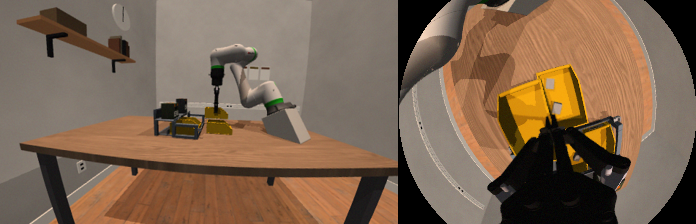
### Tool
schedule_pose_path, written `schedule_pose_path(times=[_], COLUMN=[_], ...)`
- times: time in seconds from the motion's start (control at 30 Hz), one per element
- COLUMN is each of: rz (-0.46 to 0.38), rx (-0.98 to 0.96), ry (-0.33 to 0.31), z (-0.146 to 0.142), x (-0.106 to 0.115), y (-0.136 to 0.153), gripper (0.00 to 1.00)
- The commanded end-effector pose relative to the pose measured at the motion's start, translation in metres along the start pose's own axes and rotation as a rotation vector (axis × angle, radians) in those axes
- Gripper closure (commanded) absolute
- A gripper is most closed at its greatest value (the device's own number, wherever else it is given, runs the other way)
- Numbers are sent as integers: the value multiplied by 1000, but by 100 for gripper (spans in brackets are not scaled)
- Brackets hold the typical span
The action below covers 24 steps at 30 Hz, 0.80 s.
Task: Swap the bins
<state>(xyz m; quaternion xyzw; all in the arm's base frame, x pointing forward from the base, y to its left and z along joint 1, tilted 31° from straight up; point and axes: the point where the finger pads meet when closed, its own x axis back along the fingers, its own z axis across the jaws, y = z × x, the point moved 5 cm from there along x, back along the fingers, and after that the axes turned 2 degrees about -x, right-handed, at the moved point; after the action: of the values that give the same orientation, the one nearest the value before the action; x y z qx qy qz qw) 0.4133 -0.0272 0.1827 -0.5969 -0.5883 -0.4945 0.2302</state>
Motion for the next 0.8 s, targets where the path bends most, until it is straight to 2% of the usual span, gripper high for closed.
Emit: schedule_pose_path(times=[0.0,0.2,0.27,0.53,0.77], rz=[-2,-2,-2,-2,-2], rx=[-1,-1,-1,-1,-1], ry=[0,0,0,0,0], z=[34,88,88,157,200], x=[0,0,0,0,0], y=[-4,-12,-12,-22,-28], gripper=[90,90,90,90,90])
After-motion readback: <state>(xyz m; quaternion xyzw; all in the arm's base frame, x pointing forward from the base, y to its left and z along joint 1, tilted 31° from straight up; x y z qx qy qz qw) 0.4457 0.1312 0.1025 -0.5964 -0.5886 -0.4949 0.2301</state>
